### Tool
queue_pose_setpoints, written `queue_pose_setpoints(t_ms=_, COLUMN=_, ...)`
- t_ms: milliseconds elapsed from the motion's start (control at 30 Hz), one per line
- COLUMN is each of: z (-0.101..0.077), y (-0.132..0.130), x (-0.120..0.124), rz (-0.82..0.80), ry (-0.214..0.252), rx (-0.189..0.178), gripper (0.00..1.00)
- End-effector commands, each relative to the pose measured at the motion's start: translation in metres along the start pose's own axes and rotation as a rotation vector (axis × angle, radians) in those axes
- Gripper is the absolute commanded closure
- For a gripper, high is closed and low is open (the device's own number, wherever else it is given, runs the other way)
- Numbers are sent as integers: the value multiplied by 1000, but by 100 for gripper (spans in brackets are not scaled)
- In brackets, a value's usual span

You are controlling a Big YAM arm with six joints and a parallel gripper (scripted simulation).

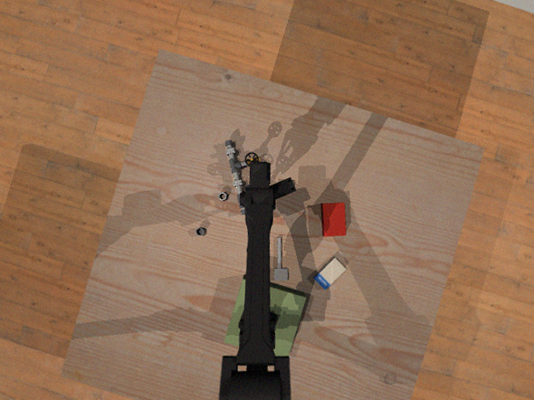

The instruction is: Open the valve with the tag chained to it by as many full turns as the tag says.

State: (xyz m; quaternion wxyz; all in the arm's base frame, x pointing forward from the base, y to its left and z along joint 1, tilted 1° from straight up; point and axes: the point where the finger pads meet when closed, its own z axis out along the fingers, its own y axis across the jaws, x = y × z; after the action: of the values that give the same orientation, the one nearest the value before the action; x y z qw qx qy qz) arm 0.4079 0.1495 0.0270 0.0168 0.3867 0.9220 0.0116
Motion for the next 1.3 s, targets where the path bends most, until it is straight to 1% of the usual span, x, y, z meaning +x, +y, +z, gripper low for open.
queue_pose_setpoints(t_ms=0, z=-13, y=11, x=-4, rz=-329, ry=-12, rx=-28, gripper=100)
queue_pose_setpoints(t_ms=367, z=-14, y=11, x=-5, rz=-925, ry=-18, rx=-18, gripper=100)
queue_pose_setpoints(t_ms=433, z=-14, y=11, x=-5, rz=-925, ry=-18, rx=-18, gripper=100)
queue_pose_setpoints(t_ms=467, z=-14, y=11, x=-5, rz=-1056, ry=-21, rx=-20, gripper=100)
queue_pose_setpoints(t_ms=767, z=-14, y=11, x=-5, rz=-1518, ry=-29, rx=-18, gripper=100)
queue_pose_setpoints(t_ms=933, z=-14, y=11, x=-5, rz=-1627, ry=-31, rx=-15, gripper=100)
queue_pose_setpoints(t_ms=1267, z=-14, y=11, x=-5, rz=-1667, ry=-31, rx=-14, gripper=100)
